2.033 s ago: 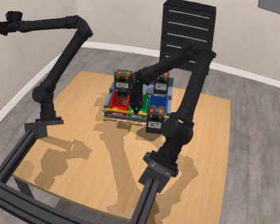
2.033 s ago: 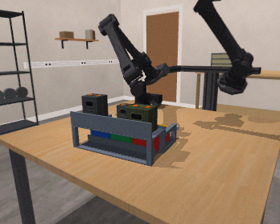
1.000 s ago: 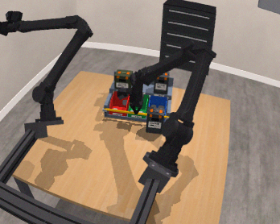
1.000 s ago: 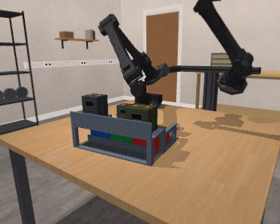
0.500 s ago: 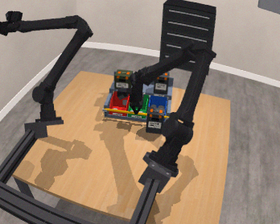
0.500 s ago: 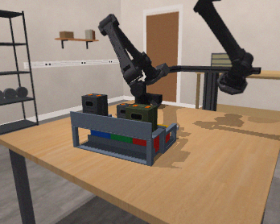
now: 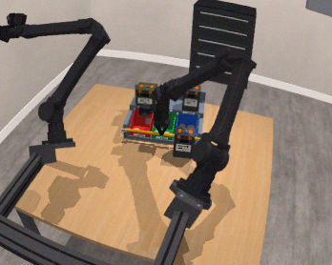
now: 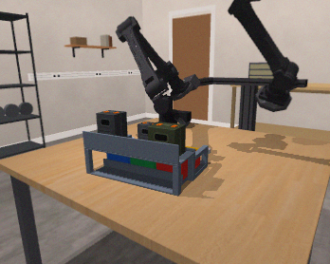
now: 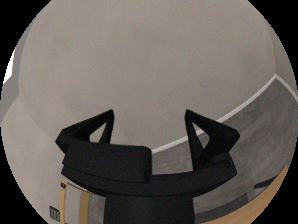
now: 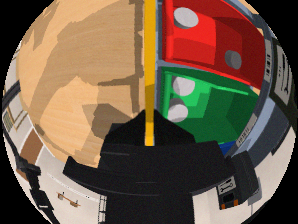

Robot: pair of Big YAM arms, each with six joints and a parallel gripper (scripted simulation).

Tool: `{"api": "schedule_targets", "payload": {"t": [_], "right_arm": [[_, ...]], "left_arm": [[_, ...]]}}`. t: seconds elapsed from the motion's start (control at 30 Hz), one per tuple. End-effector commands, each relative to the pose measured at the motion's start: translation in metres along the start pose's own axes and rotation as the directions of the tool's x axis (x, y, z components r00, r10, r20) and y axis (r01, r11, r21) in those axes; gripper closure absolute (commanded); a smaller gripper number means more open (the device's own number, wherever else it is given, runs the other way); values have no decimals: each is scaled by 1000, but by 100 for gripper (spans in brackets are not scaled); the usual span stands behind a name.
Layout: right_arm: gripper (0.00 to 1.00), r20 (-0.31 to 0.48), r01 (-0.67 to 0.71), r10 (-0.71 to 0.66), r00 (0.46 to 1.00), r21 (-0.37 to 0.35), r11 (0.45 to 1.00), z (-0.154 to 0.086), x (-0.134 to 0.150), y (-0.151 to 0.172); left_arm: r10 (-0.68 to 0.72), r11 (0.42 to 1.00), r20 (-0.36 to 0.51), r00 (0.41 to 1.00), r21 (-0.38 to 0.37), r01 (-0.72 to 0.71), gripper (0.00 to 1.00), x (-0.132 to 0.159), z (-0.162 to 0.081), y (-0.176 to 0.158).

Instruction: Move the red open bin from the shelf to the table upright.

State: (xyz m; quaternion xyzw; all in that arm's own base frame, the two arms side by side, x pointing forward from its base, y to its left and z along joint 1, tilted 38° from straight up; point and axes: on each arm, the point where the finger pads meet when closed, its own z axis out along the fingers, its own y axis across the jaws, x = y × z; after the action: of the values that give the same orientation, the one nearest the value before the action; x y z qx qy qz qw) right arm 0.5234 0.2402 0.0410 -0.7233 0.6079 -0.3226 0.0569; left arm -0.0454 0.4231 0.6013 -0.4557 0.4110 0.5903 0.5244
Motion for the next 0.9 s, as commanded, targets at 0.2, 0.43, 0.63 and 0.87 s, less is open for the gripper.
{"api": "schedule_targets", "payload": {"t": [0.2, 0.43, 0.63, 0.87], "right_arm": [[100, 12, 8, -8, 1000, 22, 1000, -19, -7, -9], [100, 14, 6, -7, 1000, 24, 1000, -20, -7, -10], [100, 14, 2, -3, 1000, 27, 1000, -22, -6, -11], [100, 14, 2, -2, 1000, 27, 1000, -23, -6, -10]], "left_arm": [[-5, 1000, 51, 999, -8, 5, 0, -40, -4, 5], [-5, 1000, 51, 999, -8, 5, 0, -40, -4, 5], [-5, 1000, 51, 999, -8, 5, 0, -40, -4, 5], [-5, 1000, 51, 999, -8, 5, 0, -40, -4, 5]]}}
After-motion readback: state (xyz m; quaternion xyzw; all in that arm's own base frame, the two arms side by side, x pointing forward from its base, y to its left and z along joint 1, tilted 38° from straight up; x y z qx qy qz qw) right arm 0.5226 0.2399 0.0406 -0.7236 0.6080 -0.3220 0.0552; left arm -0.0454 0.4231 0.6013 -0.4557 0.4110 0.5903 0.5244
